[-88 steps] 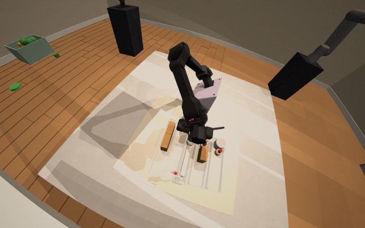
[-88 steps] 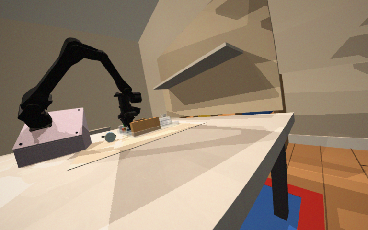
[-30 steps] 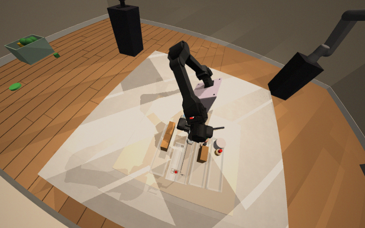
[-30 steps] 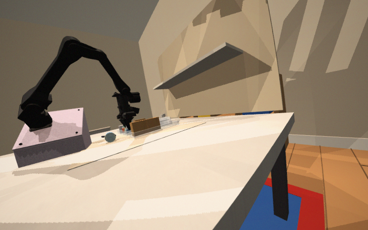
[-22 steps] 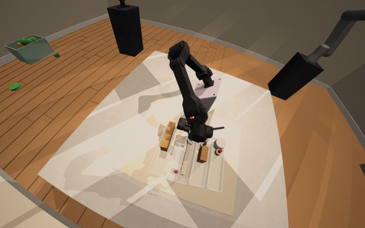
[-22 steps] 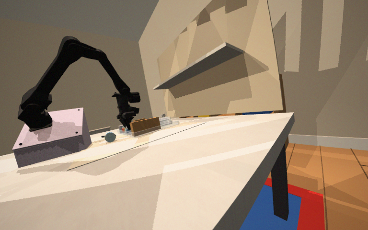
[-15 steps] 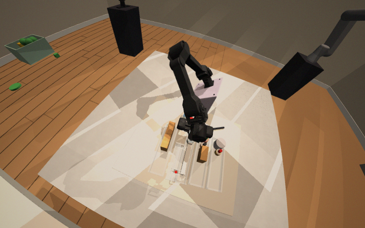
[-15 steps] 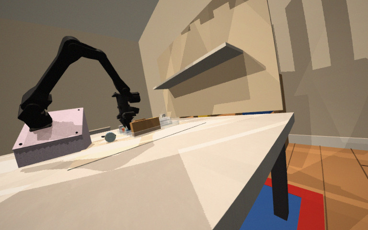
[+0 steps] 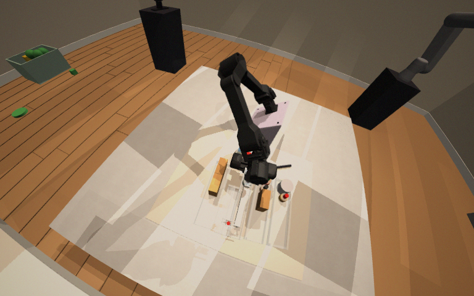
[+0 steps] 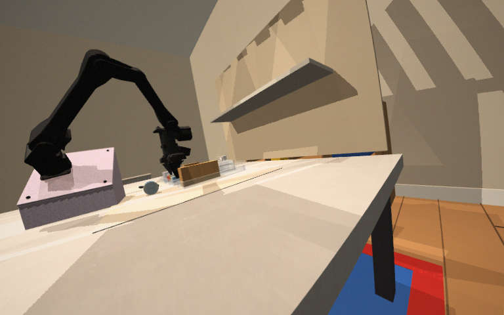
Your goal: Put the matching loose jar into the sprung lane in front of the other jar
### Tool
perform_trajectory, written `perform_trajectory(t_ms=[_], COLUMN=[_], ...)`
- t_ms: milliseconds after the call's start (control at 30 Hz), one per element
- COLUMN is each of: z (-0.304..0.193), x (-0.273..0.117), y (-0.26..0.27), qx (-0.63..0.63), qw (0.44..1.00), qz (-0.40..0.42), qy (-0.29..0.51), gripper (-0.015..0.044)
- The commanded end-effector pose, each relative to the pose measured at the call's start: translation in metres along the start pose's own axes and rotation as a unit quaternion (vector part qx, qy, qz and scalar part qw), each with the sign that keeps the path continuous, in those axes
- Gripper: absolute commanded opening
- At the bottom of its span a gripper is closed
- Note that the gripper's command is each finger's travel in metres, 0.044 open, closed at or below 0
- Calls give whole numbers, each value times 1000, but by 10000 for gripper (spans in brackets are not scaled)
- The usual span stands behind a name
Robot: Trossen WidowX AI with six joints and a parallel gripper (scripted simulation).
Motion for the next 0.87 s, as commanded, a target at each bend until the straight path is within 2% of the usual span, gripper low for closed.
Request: perform_trajectory(t_ms=[0, 200, 433, 833], z=[0, 0, -1, -36], x=[-1, -19, -20, -21], y=[0, 0, 0, 2], qx=[1, 1, 1, 1], qw=[1000, 1000, 1000, 1000], qz=[-1, -1, -1, 0], qy=[0, 0, 0, 1], gripper=[290, 290, 290, 290])
Point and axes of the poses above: the point midway between the two fingers, 35 mm back from their tips, its own x axis out along the fingers, its own y axis across the jaws, z = x × y, the point moved 5 cm from there along -x, back along the fingers, and after that the axes turned 2 degrees about -x, right-handed, at the moved point
